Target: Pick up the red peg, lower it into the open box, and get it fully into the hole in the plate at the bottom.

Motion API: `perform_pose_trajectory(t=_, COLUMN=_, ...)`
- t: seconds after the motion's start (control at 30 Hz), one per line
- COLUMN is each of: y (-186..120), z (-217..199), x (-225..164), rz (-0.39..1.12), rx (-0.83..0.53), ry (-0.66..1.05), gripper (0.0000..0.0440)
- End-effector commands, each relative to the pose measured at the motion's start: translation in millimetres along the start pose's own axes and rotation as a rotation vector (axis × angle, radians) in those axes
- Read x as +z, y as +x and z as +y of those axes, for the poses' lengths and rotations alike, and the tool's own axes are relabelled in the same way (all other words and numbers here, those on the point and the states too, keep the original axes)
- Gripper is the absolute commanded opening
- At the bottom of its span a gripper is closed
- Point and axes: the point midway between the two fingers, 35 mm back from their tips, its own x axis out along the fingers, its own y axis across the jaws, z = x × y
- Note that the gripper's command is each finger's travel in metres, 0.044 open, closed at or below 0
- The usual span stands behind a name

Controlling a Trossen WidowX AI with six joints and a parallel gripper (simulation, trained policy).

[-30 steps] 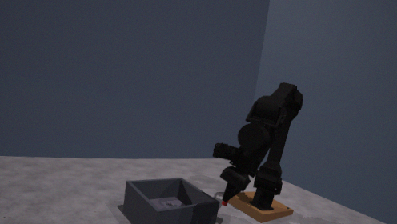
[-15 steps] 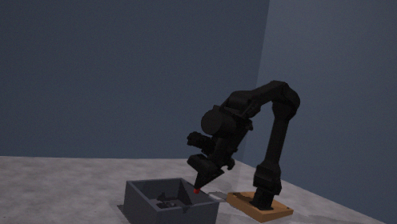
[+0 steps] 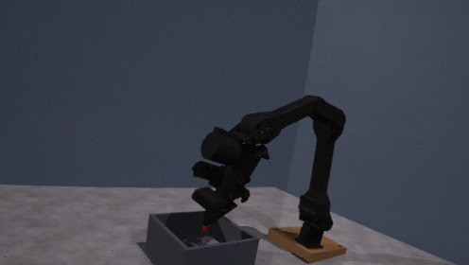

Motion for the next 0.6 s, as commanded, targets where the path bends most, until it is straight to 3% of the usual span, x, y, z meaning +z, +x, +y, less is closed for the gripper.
perform_pose_trajectory(t=0.0, y=10, z=2, x=4, rz=0.019, rx=0.010, ry=-0.029, gripper=0.0000)
perform_pose_trajectory(t=0.13, y=24, z=1, x=3, rz=0.052, rx=0.006, ry=-0.067, gripper=0.0016)
perform_pose_trajectory(t=0.33, y=42, z=-1, x=-1, rz=0.107, rx=-0.005, ry=-0.101, gripper=0.0152)
perform_pose_trajectory(t=0.43, y=42, z=1, x=9, rz=0.101, rx=0.003, ry=-0.132, gripper=0.0156)
perform_pose_trajectory(t=0.57, y=40, z=9, x=17, rz=0.116, rx=0.019, ry=-0.134, gripper=0.0254)
